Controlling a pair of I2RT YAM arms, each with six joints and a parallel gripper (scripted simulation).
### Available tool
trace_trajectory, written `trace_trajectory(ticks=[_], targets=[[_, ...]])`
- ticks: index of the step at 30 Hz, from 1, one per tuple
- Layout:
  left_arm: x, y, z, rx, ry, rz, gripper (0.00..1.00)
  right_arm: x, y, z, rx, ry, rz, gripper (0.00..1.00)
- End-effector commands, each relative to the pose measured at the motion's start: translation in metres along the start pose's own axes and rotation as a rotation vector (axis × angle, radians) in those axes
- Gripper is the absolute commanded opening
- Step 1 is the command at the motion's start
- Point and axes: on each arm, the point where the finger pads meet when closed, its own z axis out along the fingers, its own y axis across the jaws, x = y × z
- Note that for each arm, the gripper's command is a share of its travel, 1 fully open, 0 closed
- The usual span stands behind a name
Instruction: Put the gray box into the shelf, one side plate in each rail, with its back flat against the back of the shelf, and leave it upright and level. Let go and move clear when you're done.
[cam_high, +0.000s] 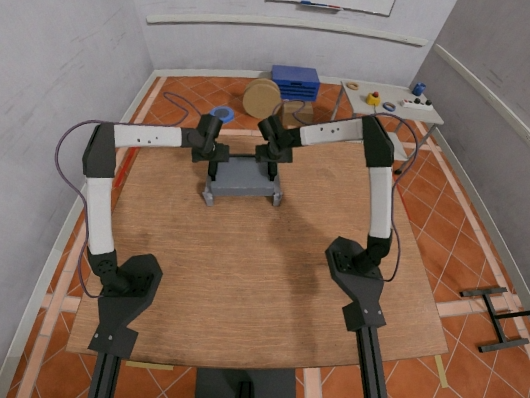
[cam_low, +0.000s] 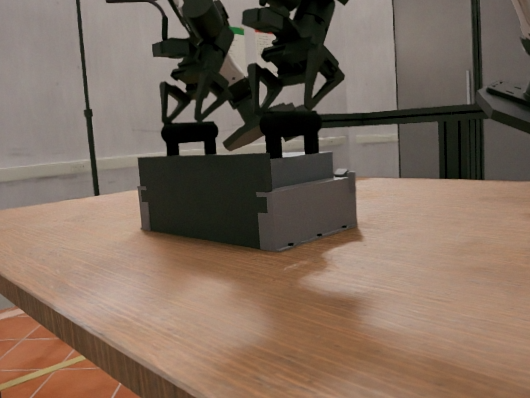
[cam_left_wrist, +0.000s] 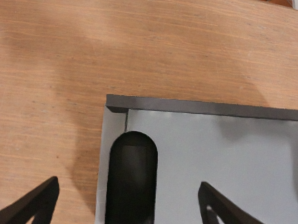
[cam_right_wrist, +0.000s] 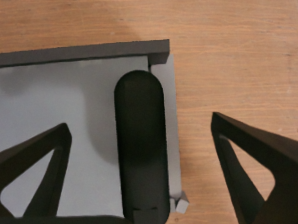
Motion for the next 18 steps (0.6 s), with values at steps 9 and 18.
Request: trace_trajectory(ticks=[9,18], targets=[[-0.007,0.003,-0.046,0.01,-0.031,-0.004,1.0,-0.036,0.003,-0.056,-0.039,-0.081,0.059,1.0],[-0.009,0.0,-0.067,0.012,-0.028,-0.019,1.0,0.002,0.005,-0.061,-0.007,-0.014,-0.003,1.0]])
